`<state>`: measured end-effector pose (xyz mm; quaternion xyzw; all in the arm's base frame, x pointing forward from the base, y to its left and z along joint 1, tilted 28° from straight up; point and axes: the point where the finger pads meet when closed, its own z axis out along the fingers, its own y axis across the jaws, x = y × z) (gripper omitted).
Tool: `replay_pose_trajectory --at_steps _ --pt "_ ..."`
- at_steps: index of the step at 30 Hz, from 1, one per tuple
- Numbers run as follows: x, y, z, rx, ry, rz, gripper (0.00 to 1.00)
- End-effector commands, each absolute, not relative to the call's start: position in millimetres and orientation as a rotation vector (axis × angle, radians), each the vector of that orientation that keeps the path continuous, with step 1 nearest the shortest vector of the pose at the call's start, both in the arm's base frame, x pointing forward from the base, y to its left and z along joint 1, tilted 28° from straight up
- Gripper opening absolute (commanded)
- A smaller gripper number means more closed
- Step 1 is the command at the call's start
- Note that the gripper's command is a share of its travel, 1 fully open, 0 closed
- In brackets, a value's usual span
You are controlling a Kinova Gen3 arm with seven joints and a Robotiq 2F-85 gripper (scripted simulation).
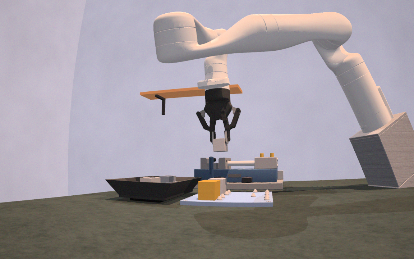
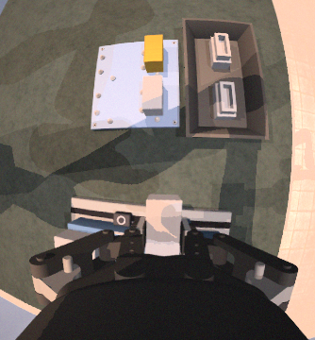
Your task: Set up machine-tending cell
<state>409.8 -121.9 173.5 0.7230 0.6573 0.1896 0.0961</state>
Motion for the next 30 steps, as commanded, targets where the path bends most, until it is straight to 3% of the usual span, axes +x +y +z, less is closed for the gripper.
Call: replay_pose_trajectory --at_steps 1,11,30 --pt "414 -164 177 2.173 1.901 0.575 0.00" --pt "426 -229 181 2.153 1.880 0.628 0.00" --pt "426 -233 181 2.152 1.879 0.631 0.00"
